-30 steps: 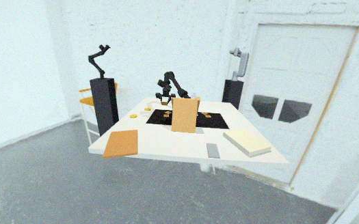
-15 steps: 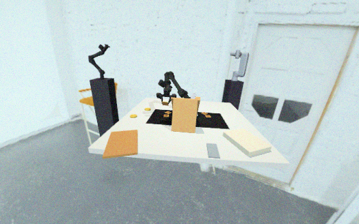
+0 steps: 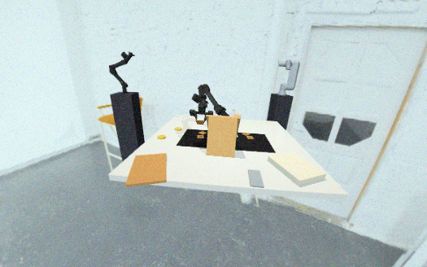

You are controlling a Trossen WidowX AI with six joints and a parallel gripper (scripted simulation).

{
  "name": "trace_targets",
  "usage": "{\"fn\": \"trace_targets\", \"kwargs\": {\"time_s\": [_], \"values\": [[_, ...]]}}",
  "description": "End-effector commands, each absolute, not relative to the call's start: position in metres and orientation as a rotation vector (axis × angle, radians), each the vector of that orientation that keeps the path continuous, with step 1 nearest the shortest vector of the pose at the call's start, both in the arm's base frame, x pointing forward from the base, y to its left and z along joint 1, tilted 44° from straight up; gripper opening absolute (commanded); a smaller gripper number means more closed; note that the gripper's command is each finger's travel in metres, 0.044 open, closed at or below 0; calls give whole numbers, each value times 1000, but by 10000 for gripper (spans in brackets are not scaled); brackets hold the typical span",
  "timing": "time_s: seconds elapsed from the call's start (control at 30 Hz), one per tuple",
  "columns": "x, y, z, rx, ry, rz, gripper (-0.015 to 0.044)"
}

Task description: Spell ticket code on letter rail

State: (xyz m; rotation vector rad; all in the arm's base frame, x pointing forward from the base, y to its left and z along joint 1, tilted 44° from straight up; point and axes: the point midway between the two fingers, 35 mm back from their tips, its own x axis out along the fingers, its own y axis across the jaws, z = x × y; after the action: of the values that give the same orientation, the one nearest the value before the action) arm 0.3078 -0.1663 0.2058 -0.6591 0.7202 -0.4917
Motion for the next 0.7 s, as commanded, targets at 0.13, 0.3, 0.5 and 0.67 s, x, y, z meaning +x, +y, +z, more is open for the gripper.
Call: {"fn": "trace_targets", "kwargs": {"time_s": [0.13, 0.3, 0.5, 0.67], "values": [[308, -164, 203, -657, 721, -498, 0], [309, -163, 201, -656, 721, -498, 0], [309, -160, 199, -656, 721, -498, 0], [310, -159, 197, -656, 721, -498, 0]]}}
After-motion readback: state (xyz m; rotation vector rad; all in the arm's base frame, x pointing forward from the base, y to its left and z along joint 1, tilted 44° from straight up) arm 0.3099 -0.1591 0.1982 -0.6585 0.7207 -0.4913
